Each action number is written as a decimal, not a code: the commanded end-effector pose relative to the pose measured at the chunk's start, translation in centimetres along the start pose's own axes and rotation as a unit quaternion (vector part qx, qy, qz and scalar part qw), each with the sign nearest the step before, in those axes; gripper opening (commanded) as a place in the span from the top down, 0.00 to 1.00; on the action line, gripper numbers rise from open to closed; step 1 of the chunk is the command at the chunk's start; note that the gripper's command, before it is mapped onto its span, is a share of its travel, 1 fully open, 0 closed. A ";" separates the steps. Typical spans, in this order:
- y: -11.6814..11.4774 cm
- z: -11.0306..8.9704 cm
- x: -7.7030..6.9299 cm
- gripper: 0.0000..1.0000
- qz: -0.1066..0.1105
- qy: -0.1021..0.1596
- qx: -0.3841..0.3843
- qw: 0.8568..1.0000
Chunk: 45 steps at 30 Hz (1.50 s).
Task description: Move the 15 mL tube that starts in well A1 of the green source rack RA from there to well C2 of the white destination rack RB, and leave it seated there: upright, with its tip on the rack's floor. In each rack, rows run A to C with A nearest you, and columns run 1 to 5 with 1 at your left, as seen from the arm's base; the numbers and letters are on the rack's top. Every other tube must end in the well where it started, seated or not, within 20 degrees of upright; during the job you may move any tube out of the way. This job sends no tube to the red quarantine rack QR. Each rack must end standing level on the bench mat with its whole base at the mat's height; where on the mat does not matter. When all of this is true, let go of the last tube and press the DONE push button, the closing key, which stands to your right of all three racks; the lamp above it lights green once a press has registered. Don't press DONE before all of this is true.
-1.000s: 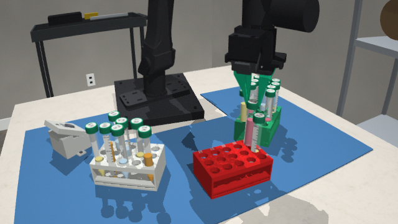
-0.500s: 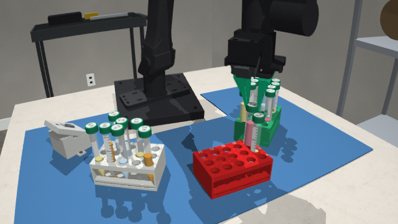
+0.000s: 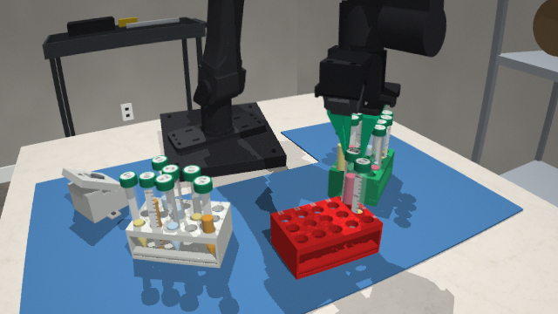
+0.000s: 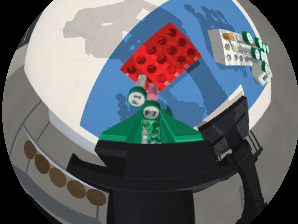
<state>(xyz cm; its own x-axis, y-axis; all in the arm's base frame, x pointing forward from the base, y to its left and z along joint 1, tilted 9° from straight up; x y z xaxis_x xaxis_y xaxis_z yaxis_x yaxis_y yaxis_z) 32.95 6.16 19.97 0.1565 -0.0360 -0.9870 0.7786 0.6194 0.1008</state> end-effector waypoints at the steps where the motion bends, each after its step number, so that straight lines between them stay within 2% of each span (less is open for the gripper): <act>1: 0.0 0.1 -0.3 1.00 0.005 -0.004 0.000 1.000; 26: 0.0 0.1 0.2 1.00 0.005 -0.004 0.000 1.000; 27: 0.0 0.1 0.2 0.76 0.005 -0.004 0.000 1.000; 38: 0.0 0.1 0.2 0.76 0.005 -0.004 0.000 1.000; 39: 0.0 0.1 0.2 0.70 0.005 -0.004 0.000 1.000; 45: 0.0 0.1 0.2 0.70 0.005 -0.004 0.000 1.000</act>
Point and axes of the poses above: the point where the finger pads meet when closed, its own x axis out along the fingers, its own y axis across the jaws, z = x × y, the point moved 6 cm from there along -x, back along the fingers, and after that the axes turned 2 degrees about -x, right-handed, at the moved point
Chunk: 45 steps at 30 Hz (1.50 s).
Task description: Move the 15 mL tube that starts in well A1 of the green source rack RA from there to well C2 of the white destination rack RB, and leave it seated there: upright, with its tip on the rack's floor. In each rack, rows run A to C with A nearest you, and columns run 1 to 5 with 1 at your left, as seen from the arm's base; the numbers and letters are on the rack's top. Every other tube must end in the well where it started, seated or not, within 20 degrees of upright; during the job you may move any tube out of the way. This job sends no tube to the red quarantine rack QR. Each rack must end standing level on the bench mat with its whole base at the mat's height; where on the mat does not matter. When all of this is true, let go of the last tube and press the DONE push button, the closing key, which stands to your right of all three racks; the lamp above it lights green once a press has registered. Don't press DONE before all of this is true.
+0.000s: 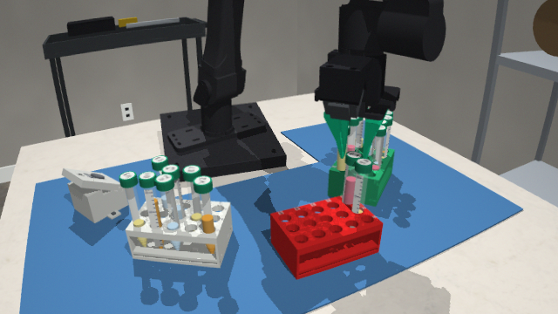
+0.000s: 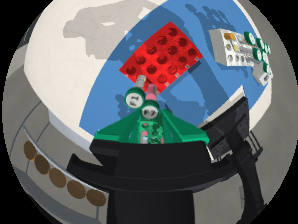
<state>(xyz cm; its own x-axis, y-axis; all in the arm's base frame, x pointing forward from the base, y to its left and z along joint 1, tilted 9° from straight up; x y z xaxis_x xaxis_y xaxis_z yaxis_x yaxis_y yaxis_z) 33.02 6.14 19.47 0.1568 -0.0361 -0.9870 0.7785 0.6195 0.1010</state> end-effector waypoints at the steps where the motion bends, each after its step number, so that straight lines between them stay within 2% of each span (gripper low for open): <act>1: 0.0 0.1 -0.3 0.70 0.005 -0.004 0.000 1.000; 11: 0.0 0.1 -0.3 0.70 0.005 -0.004 0.000 1.000; 21: -0.1 0.0 -3.0 0.70 0.005 -0.004 0.000 1.000; 23: -0.1 0.0 -3.0 0.70 0.005 -0.004 0.000 1.000; 38: -0.5 -0.2 -7.0 0.70 0.004 -0.004 0.000 1.000; 45: -0.5 -0.2 -7.5 0.70 0.004 -0.004 0.000 1.000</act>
Point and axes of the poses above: the point where the finger pads meet when closed, its own x axis out along the fingers, its own y axis across the jaws, z = x × y, the point moved 6 cm from there along -x, back along the fingers, and after that the axes turned 2 degrees about -x, right-handed, at the moved point
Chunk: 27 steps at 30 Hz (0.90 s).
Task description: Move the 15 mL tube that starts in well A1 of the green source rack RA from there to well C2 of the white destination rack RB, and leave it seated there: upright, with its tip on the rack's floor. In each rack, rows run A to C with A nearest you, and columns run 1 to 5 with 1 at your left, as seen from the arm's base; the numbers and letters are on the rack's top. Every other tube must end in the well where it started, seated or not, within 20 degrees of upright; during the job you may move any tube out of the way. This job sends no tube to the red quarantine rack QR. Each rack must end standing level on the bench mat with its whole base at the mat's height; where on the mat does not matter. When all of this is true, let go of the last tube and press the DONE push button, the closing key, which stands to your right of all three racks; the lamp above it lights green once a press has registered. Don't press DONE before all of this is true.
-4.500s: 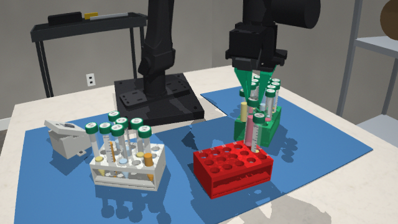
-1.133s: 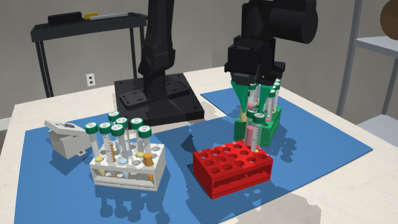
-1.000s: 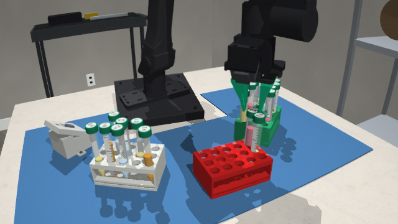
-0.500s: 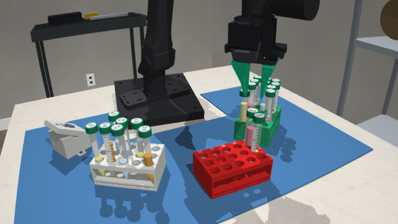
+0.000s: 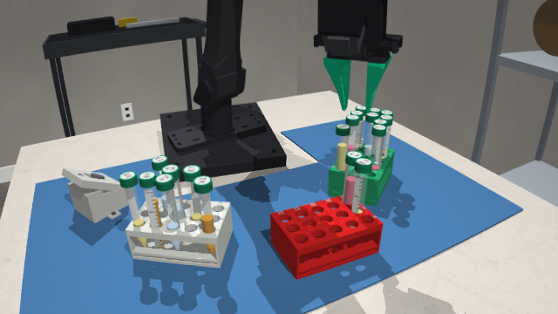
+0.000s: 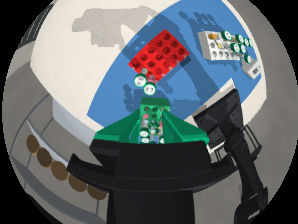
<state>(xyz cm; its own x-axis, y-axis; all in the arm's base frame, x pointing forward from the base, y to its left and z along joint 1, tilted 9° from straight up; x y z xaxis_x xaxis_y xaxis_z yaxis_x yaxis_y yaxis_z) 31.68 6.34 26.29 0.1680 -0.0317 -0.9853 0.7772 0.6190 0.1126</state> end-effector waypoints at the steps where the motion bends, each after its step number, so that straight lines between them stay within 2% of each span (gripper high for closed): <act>1: -0.8 0.0 -0.5 0.70 -0.001 -0.002 0.016 1.000; 10: -6.3 0.7 -0.5 0.70 -0.002 -0.003 0.166 0.986; 12: -6.3 0.7 -0.5 0.70 -0.002 -0.003 0.166 0.986; 15: -8.2 0.8 -0.5 0.70 -0.002 -0.003 0.215 0.977; 17: -8.4 0.9 -0.5 0.70 -0.002 -0.003 0.246 0.969; 27: -12.2 5.2 -0.6 0.70 -0.002 -0.004 0.246 0.969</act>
Point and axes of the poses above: the point where the finger pads meet when closed, its own x axis out along the fingers, its own y axis across the jaws, z = x × y, the point moved 6 cm from there along -x, back along the fingers, and after that the axes turned 2 degrees about -x, right-handed, at the moved point
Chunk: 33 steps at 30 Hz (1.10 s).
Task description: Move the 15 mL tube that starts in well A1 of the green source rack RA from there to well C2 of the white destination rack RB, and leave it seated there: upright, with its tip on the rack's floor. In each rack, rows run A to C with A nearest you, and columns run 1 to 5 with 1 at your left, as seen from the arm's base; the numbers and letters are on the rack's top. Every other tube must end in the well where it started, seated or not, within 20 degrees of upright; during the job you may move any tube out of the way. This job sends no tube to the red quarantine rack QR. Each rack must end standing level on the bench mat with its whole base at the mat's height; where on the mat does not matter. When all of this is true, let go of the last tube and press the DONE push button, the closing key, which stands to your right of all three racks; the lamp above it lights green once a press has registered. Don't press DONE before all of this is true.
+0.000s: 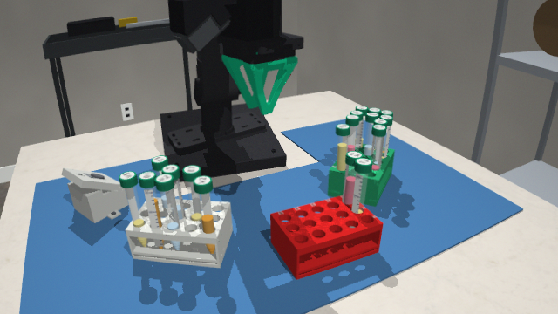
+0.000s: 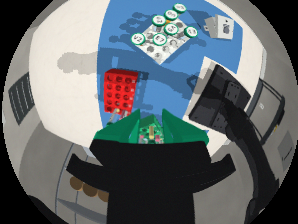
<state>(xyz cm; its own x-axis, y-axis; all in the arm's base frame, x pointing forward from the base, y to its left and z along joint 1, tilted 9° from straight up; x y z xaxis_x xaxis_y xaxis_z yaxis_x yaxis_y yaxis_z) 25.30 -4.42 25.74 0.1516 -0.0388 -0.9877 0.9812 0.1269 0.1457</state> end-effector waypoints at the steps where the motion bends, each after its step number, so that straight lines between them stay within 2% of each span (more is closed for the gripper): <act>1: -0.1 0.8 -0.4 0.70 0.007 -0.002 -0.022 1.000; 3: -0.2 1.3 -0.4 0.70 0.007 -0.002 -0.022 1.000; 17: -1.6 8.5 -0.6 0.70 0.007 -0.004 -0.022 1.000; 19: -1.6 8.5 -0.6 0.70 0.007 -0.004 -0.022 1.000; 22: -1.9 9.9 -0.6 0.70 0.007 -0.004 -0.022 1.000; 33: -1.8 9.6 -0.6 0.70 0.007 -0.004 -0.022 1.000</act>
<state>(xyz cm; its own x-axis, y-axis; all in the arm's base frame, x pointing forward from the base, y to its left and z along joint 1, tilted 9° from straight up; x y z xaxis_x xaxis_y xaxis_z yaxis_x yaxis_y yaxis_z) 24.65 -14.18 26.16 0.1517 -0.0329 -0.9879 0.9749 0.1698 0.1440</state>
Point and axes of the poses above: the point where the finger pads meet when closed, its own x axis out along the fingers, its own y axis across the jaws, z = x × y, the point moved 6 cm from there along -x, back along the fingers, and after that the axes turned 2 degrees about -x, right-handed, at the moved point
